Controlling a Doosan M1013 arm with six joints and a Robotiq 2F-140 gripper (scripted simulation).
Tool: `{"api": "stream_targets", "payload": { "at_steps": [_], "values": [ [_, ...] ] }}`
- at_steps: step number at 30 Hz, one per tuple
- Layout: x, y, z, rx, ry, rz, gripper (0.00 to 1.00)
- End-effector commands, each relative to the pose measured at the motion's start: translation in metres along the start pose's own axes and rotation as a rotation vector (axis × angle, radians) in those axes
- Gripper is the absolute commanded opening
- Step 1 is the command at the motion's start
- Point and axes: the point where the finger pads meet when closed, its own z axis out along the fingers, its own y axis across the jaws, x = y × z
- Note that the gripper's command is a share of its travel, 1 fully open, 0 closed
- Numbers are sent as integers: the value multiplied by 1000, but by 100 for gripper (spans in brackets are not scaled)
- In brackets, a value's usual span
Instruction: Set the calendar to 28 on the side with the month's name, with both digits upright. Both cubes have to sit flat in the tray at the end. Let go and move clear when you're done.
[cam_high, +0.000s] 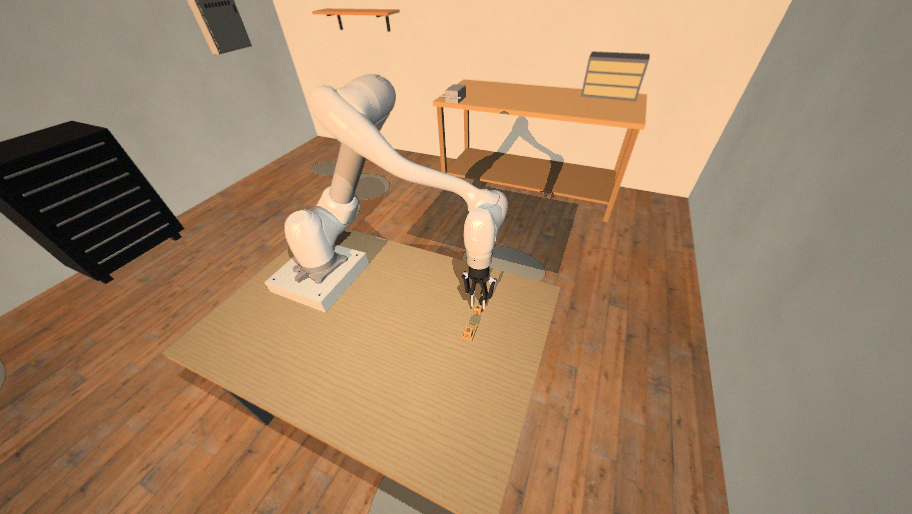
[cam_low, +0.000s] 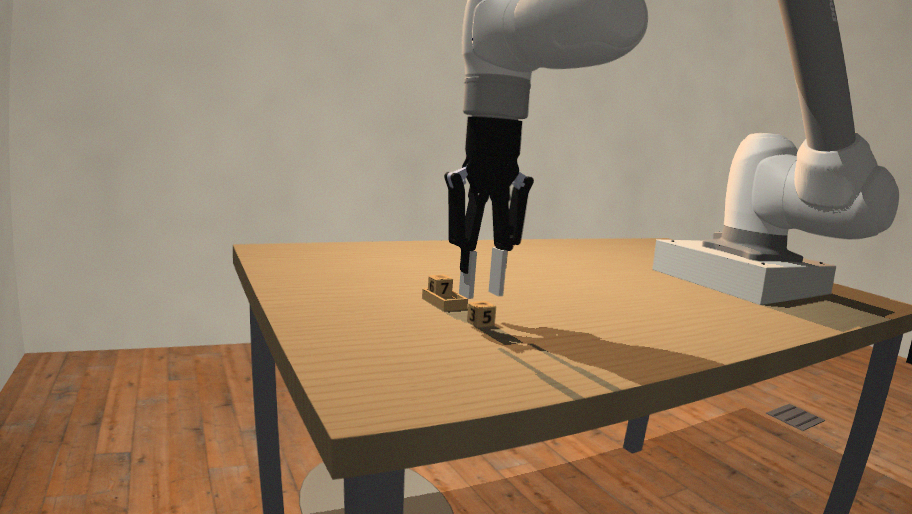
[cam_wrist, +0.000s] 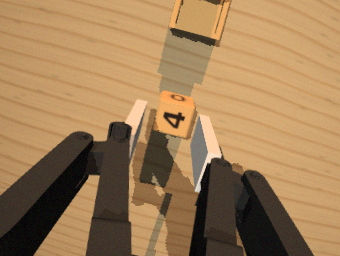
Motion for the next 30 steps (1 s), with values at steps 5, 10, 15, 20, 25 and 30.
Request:
{"api": "stream_targets", "payload": {
  "at_steps": [5,10,15,20,25,30],
  "values": [
    [0,3,4,-4,2,2,35],
    [0,3,4,-4,2,2,35],
    [0,5,4,-4,2,2,35],
    [-1,6,4,-4,2,2,35],
    [-1,6,4,-4,2,2,35],
    [-1,6,4,-4,2,2,35]
  ]
}}
